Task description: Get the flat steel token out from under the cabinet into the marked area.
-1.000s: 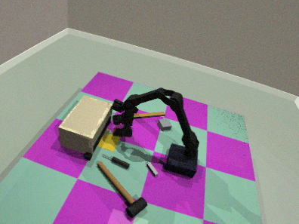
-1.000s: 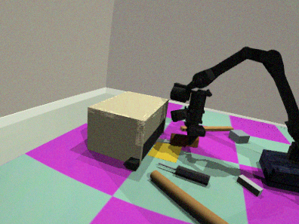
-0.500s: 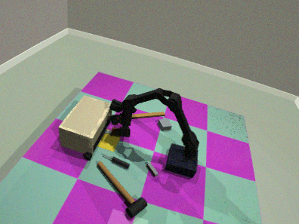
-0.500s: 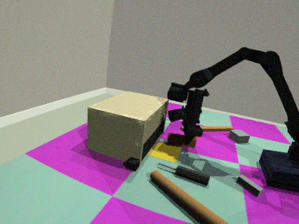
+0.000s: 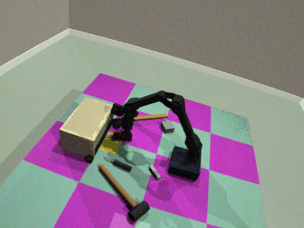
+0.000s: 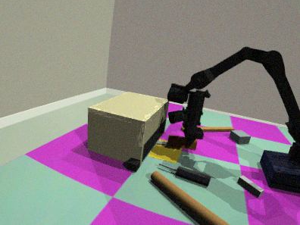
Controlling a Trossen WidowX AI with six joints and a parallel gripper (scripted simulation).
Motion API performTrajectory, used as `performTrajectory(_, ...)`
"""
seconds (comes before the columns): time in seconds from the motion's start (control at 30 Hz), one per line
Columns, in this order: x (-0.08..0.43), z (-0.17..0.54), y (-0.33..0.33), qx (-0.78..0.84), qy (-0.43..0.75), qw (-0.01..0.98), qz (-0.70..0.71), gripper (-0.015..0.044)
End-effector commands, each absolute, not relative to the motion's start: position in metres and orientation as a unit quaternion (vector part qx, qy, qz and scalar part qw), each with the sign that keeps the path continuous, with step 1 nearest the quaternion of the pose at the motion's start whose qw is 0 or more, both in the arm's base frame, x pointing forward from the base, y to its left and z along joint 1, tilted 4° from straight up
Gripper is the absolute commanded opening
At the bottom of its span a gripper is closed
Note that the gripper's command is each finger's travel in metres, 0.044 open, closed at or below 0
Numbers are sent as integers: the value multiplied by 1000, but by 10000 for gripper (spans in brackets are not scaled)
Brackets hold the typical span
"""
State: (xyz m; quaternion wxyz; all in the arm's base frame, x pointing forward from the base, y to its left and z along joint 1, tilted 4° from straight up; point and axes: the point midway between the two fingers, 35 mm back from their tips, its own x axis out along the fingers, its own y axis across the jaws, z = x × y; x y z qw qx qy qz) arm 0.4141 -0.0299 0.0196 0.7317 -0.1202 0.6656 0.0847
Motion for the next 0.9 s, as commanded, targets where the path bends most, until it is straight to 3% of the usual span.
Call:
performTrajectory(0.0,413,18,-25,-118,665,732,88,0)
performTrajectory(0.87,393,16,-33,-118,666,731,88,0)
